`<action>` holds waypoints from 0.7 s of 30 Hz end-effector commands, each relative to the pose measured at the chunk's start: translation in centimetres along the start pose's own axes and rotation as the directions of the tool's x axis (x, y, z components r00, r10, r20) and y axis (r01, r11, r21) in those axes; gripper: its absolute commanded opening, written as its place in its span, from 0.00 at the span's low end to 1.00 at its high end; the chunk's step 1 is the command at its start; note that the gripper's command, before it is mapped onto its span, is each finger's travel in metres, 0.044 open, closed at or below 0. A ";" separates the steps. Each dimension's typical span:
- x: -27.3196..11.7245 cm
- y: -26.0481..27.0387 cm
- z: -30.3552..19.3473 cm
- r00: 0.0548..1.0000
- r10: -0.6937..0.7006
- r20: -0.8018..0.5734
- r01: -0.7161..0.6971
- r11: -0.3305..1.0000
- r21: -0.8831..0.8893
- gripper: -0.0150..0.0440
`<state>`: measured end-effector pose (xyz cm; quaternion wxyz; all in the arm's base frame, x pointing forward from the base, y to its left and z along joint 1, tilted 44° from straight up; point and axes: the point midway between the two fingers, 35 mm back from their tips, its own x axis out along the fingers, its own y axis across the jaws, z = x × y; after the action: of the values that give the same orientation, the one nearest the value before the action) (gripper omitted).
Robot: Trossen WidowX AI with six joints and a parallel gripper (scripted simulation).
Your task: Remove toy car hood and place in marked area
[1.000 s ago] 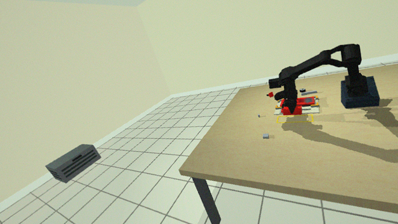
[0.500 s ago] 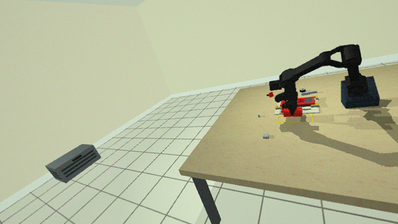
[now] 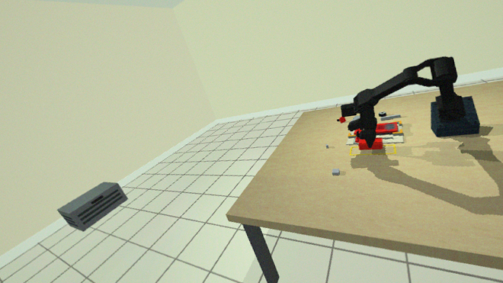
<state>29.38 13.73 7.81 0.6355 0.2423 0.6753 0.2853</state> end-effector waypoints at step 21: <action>1.1 0.0 -0.1 1.000 0.004 -0.003 -0.004 1.000 0.007 0.25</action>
<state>29.23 14.34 7.15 0.6347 0.2425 0.6760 0.2853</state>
